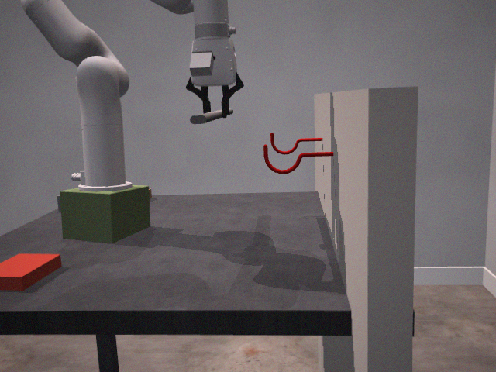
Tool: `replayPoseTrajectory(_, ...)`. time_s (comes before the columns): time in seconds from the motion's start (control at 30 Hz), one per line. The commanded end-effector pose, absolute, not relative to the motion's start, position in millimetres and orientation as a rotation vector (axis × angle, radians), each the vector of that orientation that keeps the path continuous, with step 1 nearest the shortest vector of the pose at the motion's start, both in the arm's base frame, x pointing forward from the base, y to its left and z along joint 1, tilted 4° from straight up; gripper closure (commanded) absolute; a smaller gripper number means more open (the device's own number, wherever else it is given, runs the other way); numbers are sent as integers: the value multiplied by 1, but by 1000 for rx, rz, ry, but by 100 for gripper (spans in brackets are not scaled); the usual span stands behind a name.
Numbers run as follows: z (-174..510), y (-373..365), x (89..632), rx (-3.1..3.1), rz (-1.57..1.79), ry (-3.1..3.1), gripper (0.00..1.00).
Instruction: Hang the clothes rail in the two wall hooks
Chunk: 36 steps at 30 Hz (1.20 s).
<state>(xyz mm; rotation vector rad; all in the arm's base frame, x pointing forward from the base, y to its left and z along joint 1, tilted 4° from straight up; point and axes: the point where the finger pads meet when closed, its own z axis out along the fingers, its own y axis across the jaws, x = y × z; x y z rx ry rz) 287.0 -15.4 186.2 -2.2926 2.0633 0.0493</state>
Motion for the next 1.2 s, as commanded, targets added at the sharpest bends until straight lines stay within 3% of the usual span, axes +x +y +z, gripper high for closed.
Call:
replayPoseTrajectory(0.0,196,-16,288,-2291,45,2062,100)
replayPoseTrajectory(1.17,205,-7,316,-2291,45,2062,100)
